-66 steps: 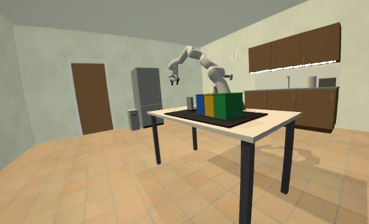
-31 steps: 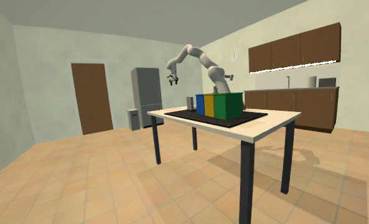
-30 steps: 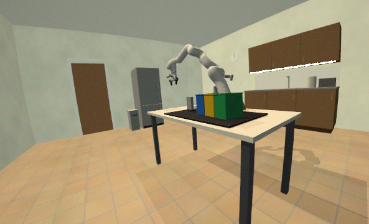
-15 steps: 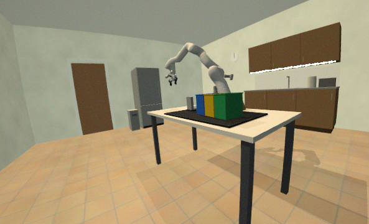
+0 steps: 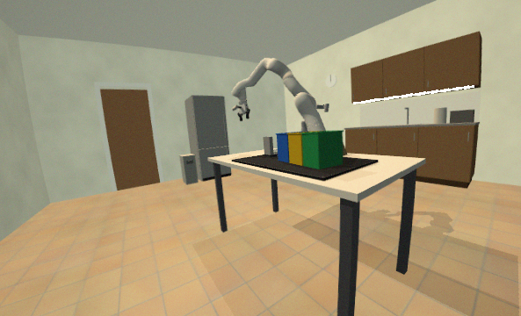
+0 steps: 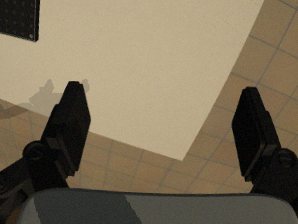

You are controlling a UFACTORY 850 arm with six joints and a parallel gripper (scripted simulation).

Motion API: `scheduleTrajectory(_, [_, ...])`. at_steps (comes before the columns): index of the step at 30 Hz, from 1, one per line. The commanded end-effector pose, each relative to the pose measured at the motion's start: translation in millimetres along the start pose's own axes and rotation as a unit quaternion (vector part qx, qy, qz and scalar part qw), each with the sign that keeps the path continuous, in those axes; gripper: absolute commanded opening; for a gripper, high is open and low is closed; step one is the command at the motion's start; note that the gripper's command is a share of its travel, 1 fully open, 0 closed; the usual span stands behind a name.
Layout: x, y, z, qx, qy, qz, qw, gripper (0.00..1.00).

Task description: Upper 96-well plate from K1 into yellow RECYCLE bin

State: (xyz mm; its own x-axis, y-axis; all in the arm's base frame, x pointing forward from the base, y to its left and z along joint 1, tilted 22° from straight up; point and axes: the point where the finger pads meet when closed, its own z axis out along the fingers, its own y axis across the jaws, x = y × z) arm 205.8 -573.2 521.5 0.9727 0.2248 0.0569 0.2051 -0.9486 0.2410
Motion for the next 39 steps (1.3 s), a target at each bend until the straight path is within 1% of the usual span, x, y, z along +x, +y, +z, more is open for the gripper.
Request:
scheduleTrajectory(1, [13.2, -13.7, 3.1, 0.0, -0.006, 0.009, 1.0, 1.0])
scheduleTrajectory(3, [16.4, -17.3, 4.2, 0.0, -0.006, 0.009, 1.0, 1.0])
scheduleTrajectory(4, [19.4, -21.1, 5.4, 0.002, -0.014, 0.022, 1.0, 1.0])
scheduleTrajectory(8, [31.6, -36.3, 9.9, 0.002, -0.014, 0.022, 1.0, 1.0])
scheduleTrajectory(10, [32.0, -36.8, 10.1, 0.002, -0.014, 0.022, 1.0, 1.0])
scheduleTrajectory(11, [34.8, -40.8, 11.2, 0.003, -0.022, 0.035, 0.999, 1.0])
scheduleTrajectory(15, [46.1, -56.7, 15.9, 0.003, -0.022, 0.035, 0.999, 1.0])
scheduleTrajectory(19, [46.1, -56.7, 15.9, 0.003, -0.022, 0.035, 0.999, 1.0])
scheduleTrajectory(20, [48.7, -60.8, 17.0, 0.002, -0.03, 0.047, 0.998, 1.0])
scheduleTrajectory(24, [58.9, -77.0, 21.7, 0.002, -0.03, 0.047, 0.998, 1.0])
scheduleTrajectory(26, [58.9, -77.0, 21.7, 0.002, -0.03, 0.047, 0.998, 1.0])
scheduleTrajectory(27, [61.3, -81.3, 22.9, 0.001, -0.037, 0.058, 0.998, 1.0])
scheduleTrajectory(31, [70.5, -97.9, 27.6, 0.001, -0.037, 0.058, 0.998, 1.0])
scheduleTrajectory(33, [70.6, -97.9, 27.6, 0.001, -0.037, 0.058, 0.998, 1.0])
scheduleTrajectory(34, [72.7, -102.2, 28.8, -0.002, -0.044, 0.069, 0.997, 1.0])
scheduleTrajectory(36, [72.7, -102.2, 28.8, -0.002, -0.044, 0.069, 0.997, 1.0])
scheduleTrajectory(39, [79.1, -115.3, 32.5, -0.002, -0.044, 0.069, 0.997, 1.0])
